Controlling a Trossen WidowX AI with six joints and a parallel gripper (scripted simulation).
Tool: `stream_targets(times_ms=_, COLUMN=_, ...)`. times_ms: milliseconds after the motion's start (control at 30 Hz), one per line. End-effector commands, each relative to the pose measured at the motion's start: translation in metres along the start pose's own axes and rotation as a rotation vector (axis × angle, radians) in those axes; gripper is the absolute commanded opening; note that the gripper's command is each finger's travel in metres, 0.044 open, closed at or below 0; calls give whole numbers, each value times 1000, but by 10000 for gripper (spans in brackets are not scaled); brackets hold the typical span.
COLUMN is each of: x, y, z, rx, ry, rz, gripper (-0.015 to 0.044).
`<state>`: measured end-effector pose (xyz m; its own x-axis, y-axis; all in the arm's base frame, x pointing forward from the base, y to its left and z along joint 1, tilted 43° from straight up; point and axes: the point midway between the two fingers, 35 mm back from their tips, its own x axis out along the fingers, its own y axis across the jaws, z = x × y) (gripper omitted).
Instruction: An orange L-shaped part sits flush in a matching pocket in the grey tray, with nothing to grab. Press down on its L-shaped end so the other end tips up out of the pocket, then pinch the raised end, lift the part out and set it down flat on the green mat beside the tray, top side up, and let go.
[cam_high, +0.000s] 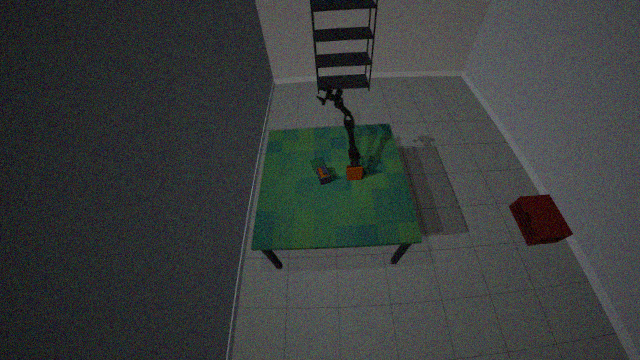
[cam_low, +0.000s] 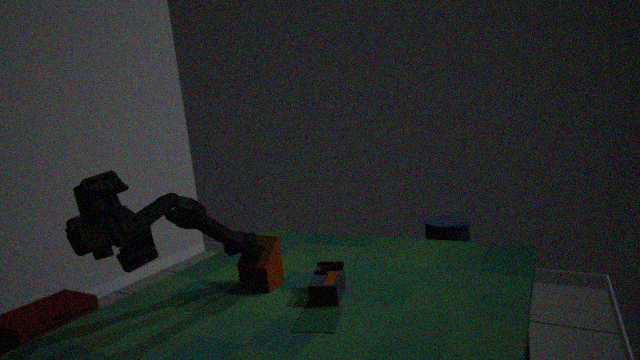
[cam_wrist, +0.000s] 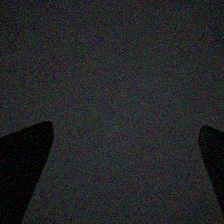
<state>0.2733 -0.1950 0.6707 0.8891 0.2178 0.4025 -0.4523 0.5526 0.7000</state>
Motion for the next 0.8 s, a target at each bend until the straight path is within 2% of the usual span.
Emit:
stream_targets(times_ms=0, x=2, y=-3, z=0, rx=9, ry=-2, rz=0, gripper=374)
stream_targets(times_ms=133, x=17, y=-27, z=-4, rx=69, ry=-16, rz=-6, gripper=269)
stream_targets(times_ms=233, x=39, y=-63, z=-15, rx=159, ry=-38, rz=-36, gripper=190)
stream_targets(times_ms=267, x=49, y=-81, z=-22, rx=195, ry=-45, rz=-58, gripper=180)
stream_targets(times_ms=500, x=92, y=-157, z=-74, rx=335, ry=-38, rz=-192, gripper=180)
stream_targets(times_ms=767, x=126, y=-226, z=-171, rx=453, ry=61, rz=-382, gripper=180)
